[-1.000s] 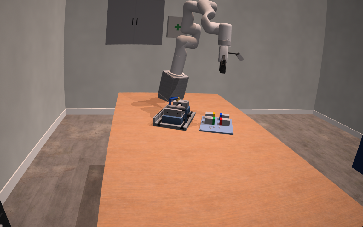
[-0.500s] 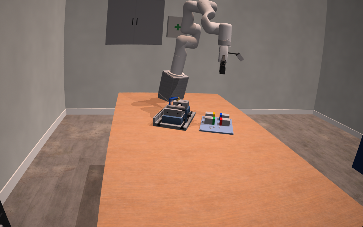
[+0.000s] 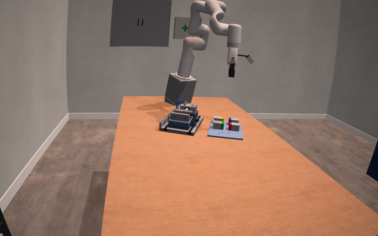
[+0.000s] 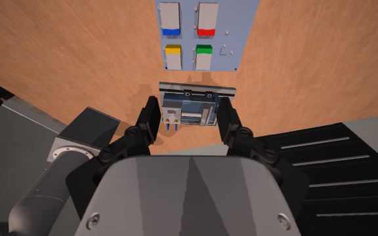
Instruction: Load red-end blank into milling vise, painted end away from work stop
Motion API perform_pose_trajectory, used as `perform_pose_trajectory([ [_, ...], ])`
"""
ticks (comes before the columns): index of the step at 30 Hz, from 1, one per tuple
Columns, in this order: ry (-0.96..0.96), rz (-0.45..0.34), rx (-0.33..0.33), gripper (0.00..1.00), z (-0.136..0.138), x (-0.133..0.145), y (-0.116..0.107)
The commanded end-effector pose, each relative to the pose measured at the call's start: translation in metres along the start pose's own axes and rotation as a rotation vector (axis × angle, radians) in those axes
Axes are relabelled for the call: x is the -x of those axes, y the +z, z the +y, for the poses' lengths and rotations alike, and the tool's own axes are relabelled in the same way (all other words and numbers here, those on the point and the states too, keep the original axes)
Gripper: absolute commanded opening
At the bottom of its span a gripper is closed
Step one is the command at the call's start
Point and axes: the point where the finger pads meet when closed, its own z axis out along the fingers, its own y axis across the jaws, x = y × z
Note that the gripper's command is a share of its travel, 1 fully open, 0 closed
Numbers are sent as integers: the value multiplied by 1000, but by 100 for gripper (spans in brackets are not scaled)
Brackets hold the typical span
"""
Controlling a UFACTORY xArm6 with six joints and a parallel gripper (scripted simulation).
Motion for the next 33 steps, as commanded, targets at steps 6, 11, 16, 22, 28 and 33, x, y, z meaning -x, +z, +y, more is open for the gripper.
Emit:
perform_pose_trajectory([
  [6, 0, 3, 4, 78, 1, -1, -2],
  [11, 0, 3, 4, 78, 1, -1, -2],
  [16, 0, 3, 4, 78, 1, -1, -2],
  [22, 0, 3, 4, 78, 1, -1, -2],
  [28, 0, 3, 4, 78, 1, -1, -2],
  [33, 0, 3, 4, 78, 2, -2, 3],
])
